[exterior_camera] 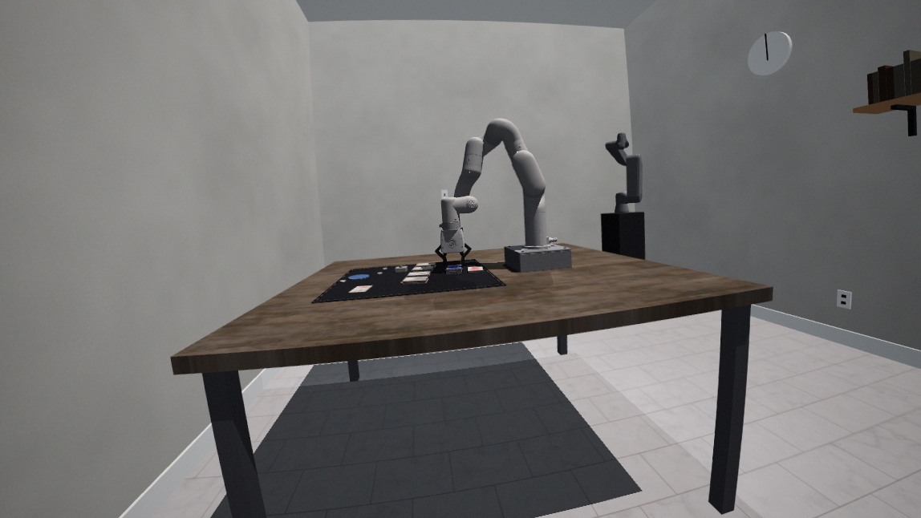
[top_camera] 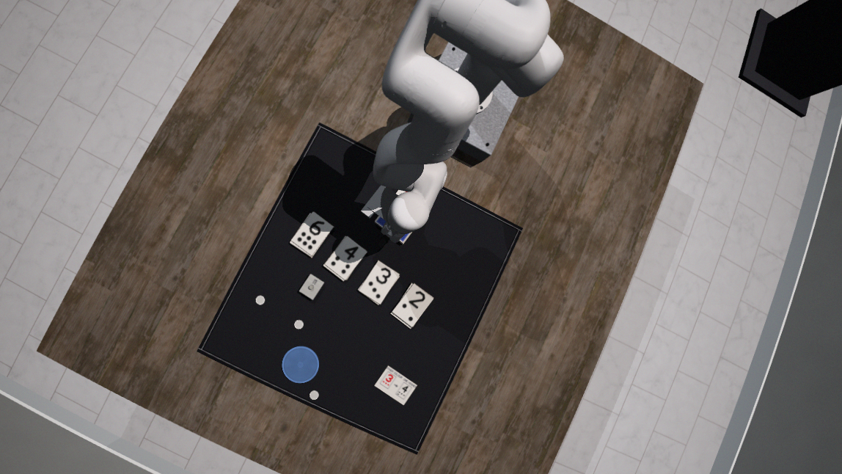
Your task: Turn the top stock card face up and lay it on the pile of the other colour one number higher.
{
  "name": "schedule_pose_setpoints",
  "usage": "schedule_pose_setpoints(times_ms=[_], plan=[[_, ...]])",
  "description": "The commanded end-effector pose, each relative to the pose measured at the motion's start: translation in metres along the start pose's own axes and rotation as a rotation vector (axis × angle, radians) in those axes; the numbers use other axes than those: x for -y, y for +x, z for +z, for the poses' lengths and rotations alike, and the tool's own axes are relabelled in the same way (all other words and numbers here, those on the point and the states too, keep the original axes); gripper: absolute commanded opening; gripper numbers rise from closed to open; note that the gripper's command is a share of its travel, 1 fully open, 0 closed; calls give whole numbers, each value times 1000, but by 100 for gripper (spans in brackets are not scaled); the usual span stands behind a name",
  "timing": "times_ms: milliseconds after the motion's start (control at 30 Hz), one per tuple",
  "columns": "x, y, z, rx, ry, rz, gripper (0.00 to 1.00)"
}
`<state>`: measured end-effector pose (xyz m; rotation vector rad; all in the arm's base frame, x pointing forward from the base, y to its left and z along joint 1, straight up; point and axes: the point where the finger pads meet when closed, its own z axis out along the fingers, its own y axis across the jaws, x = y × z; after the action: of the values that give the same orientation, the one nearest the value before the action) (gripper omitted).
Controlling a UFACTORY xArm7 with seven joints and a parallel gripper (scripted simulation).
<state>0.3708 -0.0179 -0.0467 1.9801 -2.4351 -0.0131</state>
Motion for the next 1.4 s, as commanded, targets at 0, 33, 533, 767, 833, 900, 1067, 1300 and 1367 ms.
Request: schedule_pose_setpoints(times_ms=[0,33,533,767,833,900,1067,1300,1367], plan=[[1,0,-1,0,3,0,74],[1,0,-1,0,3,0,74],[1,0,-13,0,3,0,74],[1,0,-13,0,3,0,74],[1,0,-13,0,3,0,74],[1,0,-13,0,3,0,74],[1,0,-13,0,3,0,74],[1,0,-13,0,3,0,74],[1,1,-13,0,3,0,74]])
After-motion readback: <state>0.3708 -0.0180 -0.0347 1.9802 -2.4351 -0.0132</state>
